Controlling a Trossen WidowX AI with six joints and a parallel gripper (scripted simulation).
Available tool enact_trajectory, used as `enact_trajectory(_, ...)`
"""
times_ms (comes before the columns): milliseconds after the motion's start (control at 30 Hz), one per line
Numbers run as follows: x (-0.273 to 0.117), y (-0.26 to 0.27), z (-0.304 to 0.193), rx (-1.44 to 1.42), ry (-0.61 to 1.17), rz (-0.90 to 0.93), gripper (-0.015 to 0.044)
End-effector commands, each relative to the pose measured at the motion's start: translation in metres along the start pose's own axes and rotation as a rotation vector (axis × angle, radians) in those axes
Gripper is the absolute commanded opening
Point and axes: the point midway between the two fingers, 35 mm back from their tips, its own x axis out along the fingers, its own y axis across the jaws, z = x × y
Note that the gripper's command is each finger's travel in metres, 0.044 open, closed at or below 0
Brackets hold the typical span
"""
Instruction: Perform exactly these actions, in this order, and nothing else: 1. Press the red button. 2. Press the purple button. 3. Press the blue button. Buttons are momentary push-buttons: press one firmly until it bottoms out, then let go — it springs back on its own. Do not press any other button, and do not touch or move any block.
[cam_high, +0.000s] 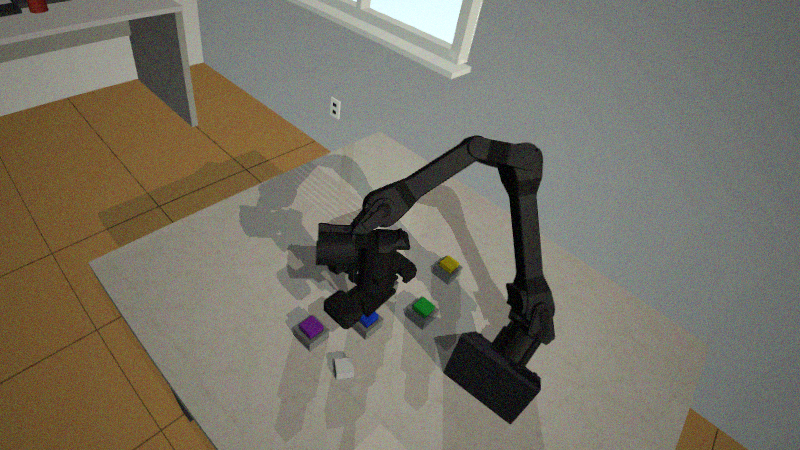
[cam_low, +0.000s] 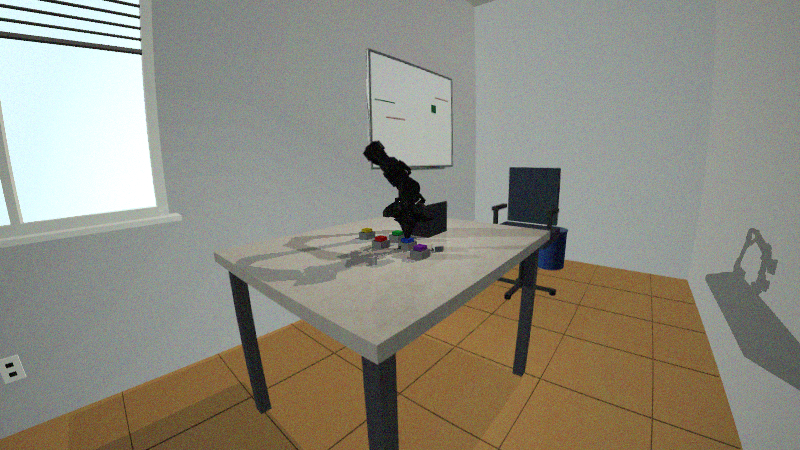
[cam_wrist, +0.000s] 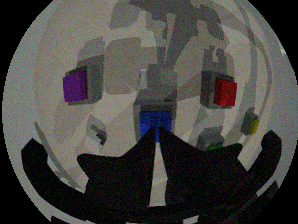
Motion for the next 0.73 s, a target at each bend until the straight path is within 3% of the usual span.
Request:
enact_trajectory(0, -0.025, 0.001, -0.001, 0.001, -0.002, 0.005, 0.002)
enact_trajectory(133, -0.025, 0.001, -0.001, 0.001, -0.002, 0.005, 0.002)
enact_trajectory(467, -0.085, 0.088, -0.012, 0.001, -0.001, 0.013, 0.0283)
enact_trajectory(600, -0.089, 0.094, -0.015, 0.001, -0.001, 0.012, 0.0387)
enact_trajectory(700, -0.089, 0.094, -0.015, 0.001, -0.001, 0.012, 0.04)
